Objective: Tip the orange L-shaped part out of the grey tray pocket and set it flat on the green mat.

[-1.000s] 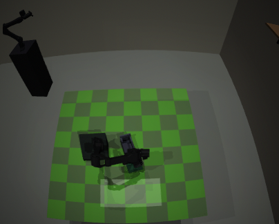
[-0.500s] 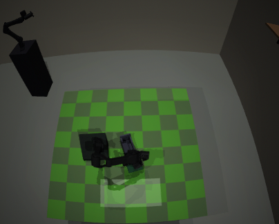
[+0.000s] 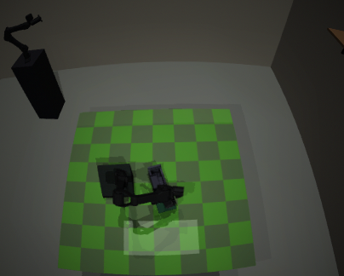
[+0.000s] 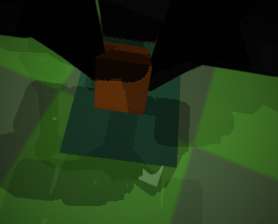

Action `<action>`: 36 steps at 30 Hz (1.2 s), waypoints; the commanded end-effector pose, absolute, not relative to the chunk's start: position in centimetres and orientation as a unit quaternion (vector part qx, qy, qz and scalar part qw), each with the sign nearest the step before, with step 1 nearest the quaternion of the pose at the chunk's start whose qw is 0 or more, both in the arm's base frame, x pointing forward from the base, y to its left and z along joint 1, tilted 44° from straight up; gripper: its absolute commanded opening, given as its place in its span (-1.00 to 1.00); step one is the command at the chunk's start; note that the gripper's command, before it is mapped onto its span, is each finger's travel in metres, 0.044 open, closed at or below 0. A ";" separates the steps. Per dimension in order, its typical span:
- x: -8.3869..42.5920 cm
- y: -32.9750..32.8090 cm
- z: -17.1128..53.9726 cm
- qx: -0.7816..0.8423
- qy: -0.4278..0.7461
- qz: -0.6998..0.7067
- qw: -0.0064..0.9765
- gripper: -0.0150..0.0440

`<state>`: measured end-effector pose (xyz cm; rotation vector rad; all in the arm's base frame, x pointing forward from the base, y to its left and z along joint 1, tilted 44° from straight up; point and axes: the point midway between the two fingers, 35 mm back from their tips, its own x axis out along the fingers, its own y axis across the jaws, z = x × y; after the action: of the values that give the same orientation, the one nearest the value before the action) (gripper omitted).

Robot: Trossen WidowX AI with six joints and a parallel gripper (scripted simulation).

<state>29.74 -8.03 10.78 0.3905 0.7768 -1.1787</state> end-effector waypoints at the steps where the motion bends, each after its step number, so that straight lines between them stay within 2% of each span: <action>1: 29.8 -8.0 10.7 0.177 0.357 -0.536 0.744 -0.49; 3: 29.7 -8.0 10.8 0.178 0.355 -0.538 0.744 -0.49; 13: 29.7 -7.8 11.0 0.178 0.355 -0.538 0.744 0.40; 18: 29.3 -4.6 14.0 0.180 0.359 -0.536 0.743 0.84; 22: 28.3 -2.1 17.0 0.178 0.359 -0.535 0.743 0.86; 36: 28.6 -2.2 16.4 0.176 0.362 -0.530 0.746 0.86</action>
<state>28.59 -2.23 16.40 0.3901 0.7894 -1.1649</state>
